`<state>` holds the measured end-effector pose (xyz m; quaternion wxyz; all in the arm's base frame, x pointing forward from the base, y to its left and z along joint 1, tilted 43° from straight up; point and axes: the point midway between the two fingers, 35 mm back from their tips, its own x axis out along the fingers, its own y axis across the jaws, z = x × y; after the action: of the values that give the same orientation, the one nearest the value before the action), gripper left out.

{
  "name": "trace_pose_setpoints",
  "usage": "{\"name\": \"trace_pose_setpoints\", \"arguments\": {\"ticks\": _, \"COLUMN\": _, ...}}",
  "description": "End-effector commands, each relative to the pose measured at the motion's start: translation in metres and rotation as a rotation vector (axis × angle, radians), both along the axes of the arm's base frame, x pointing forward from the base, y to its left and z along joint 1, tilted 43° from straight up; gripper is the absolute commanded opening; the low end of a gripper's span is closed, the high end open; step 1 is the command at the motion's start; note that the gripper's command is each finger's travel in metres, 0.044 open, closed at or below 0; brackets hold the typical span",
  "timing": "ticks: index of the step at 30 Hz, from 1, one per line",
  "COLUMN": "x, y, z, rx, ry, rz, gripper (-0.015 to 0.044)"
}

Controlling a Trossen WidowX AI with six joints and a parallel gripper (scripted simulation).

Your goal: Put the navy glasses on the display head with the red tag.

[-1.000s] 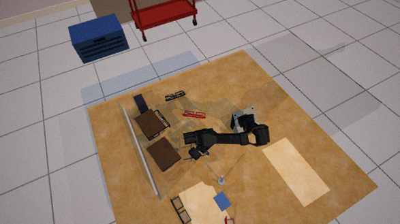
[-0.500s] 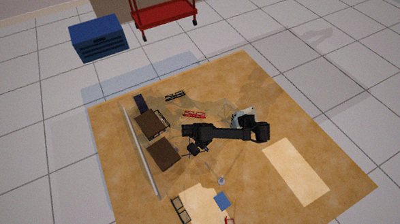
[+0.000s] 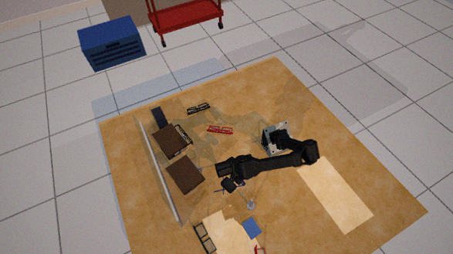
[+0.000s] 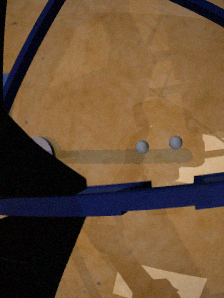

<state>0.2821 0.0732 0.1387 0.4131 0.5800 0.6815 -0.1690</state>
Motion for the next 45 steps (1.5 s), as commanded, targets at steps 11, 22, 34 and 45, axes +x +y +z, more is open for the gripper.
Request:
{"name": "trace_pose_setpoints", "arguments": {"ticks": 11, "x": -0.038, "y": 0.063, "z": 0.058, "rx": 0.014, "ry": -0.001, "rz": -0.004, "gripper": 0.0000}}
{"name": "trace_pose_setpoints", "arguments": {"ticks": 22, "x": -0.070, "y": 0.090, "z": 0.088, "rx": 0.043, "ry": 0.002, "rz": -0.002, "gripper": 0.0000}}
{"name": "trace_pose_setpoints", "arguments": {"ticks": 34, "x": -0.068, "y": 0.116, "z": 0.060, "rx": 0.043, "ry": 0.001, "rz": -0.002, "gripper": 0.0000}}
{"name": "trace_pose_setpoints", "arguments": {"ticks": 45, "x": -0.070, "y": 0.131, "z": 0.045, "rx": 0.047, "ry": 0.001, "rz": -0.002, "gripper": 0.0000}}
